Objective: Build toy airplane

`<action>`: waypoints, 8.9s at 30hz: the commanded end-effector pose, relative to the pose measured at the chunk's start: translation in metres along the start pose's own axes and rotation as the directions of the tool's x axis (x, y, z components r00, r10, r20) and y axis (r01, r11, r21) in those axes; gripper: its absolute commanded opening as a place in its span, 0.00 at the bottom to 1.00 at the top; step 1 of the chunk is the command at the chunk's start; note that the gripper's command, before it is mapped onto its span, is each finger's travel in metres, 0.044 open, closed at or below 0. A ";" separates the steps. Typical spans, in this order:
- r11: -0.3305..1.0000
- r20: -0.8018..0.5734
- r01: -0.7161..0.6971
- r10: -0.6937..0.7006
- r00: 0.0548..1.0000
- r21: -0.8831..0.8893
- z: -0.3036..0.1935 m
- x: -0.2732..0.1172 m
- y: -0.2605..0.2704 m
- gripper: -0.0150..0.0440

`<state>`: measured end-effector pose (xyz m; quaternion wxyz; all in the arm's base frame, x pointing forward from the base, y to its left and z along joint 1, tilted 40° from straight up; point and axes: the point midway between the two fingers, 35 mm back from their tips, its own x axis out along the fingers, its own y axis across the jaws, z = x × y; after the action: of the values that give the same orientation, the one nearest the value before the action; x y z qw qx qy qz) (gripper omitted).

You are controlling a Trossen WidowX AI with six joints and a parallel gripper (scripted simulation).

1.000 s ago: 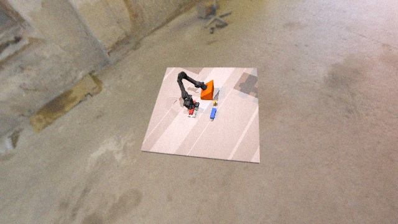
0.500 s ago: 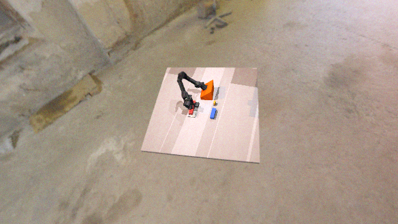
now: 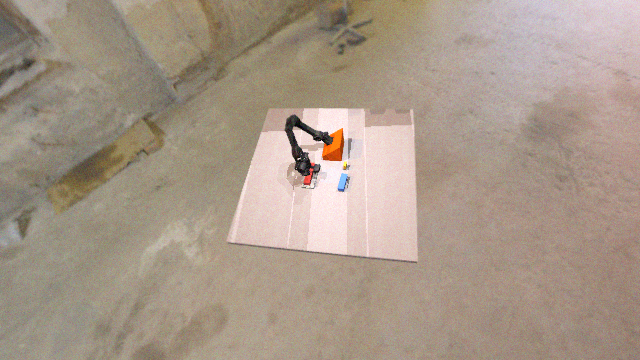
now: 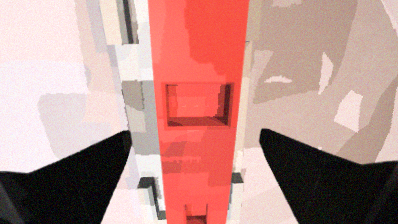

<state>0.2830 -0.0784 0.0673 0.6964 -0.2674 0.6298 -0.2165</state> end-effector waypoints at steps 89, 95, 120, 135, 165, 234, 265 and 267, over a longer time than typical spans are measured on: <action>0.998 0.003 -0.019 0.019 1.000 0.060 0.045 -0.004 0.268 1.00; 0.998 0.003 -0.018 0.018 1.000 0.060 0.044 0.003 0.267 1.00; 0.998 -0.005 -0.022 0.023 1.000 0.061 0.045 -0.006 0.268 0.25; 0.998 0.001 -0.031 0.031 1.000 0.058 0.049 -0.048 0.271 0.25; 0.995 0.000 -0.026 0.027 1.000 0.100 0.047 -0.123 0.258 0.25; 0.287 0.000 -0.009 0.031 1.000 0.958 0.045 -0.083 0.042 0.25; 0.001 -0.001 0.001 0.004 1.000 1.000 0.026 -0.072 0.001 0.59; 0.001 -0.001 0.001 0.004 1.000 1.000 0.026 -0.072 0.001 0.59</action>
<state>0.3003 -0.0286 0.1231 0.6807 0.3026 0.2968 -0.5976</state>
